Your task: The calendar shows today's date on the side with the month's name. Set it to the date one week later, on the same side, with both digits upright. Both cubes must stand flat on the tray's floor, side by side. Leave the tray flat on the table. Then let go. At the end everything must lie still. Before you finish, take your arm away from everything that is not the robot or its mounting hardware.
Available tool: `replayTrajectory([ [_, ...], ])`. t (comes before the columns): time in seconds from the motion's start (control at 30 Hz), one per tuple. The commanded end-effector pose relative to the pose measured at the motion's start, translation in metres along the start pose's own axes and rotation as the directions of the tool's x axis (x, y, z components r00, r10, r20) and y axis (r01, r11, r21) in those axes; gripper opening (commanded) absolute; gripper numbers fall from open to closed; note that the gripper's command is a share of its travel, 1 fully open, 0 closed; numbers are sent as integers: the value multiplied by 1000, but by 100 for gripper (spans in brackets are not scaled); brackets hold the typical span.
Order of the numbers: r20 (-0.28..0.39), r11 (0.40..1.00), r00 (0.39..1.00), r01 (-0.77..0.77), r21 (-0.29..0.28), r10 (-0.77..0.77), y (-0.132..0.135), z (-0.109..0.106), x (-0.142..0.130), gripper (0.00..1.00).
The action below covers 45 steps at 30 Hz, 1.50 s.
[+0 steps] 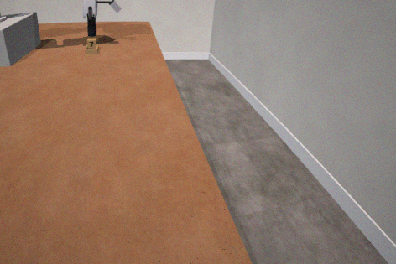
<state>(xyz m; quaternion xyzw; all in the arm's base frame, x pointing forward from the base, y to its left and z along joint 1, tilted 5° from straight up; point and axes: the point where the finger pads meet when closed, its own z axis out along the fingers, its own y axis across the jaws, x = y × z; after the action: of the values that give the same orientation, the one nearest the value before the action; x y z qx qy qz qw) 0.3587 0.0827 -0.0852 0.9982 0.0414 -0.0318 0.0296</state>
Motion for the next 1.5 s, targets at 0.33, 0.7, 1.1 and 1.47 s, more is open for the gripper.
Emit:
replayTrajectory([
  [0.33, -4, 1000, 1000, 0, 1, 0, -1, 24, 3, 29],
  [0.7, -4, 1000, 1000, 0, 1, 0, -1, 24, 3, 29],
  [1.1, -4, 1000, 1000, 0, 1, 0, -1, 24, 3, 29],
  [1.47, -4, 1000, 1000, 0, 1, 0, -1, 24, 3, 29],
])
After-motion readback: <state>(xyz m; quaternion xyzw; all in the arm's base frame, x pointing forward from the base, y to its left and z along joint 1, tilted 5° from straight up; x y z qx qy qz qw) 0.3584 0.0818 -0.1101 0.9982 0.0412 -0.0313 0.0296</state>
